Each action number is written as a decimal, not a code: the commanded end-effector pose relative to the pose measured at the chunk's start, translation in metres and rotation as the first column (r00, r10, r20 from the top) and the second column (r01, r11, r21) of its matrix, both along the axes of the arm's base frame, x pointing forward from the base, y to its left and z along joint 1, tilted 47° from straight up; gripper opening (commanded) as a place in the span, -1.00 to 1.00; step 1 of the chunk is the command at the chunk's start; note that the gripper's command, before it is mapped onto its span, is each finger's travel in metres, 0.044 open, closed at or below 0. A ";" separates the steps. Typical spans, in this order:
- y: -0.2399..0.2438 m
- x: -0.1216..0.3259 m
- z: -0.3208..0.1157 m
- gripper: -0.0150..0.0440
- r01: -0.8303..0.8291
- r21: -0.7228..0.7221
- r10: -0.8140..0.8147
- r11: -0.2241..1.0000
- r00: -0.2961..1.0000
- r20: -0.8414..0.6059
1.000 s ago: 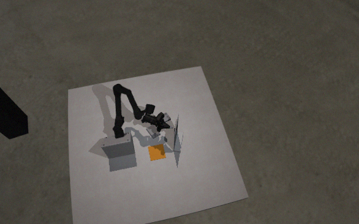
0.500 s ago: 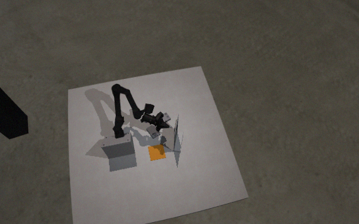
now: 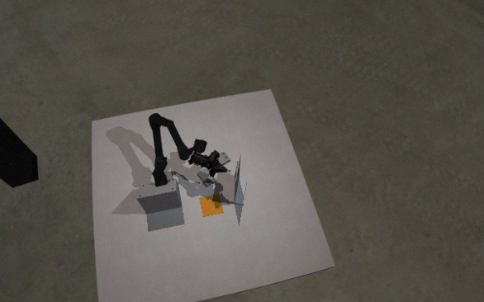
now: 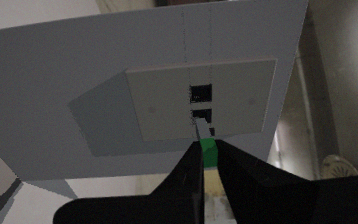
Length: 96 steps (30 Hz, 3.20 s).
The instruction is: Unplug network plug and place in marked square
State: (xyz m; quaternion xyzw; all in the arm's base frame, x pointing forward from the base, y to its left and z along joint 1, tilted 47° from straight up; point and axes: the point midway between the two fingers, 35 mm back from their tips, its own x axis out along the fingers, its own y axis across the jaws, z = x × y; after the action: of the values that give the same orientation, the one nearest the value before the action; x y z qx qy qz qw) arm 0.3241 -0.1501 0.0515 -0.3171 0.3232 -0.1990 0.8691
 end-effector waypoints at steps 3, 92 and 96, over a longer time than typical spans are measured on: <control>0.002 -0.004 0.000 -0.49 0.006 0.004 -0.006 1.000 1.000 -0.003; -0.028 -0.051 0.029 -0.49 -0.045 0.026 0.046 0.999 0.996 -0.073; -0.028 -0.050 0.016 -0.49 -0.081 0.049 0.086 0.996 0.989 -0.118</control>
State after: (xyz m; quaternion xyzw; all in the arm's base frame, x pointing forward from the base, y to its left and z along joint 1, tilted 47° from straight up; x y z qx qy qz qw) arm 0.2720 -0.1775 0.0757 -0.3194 0.3549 -0.1587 0.8642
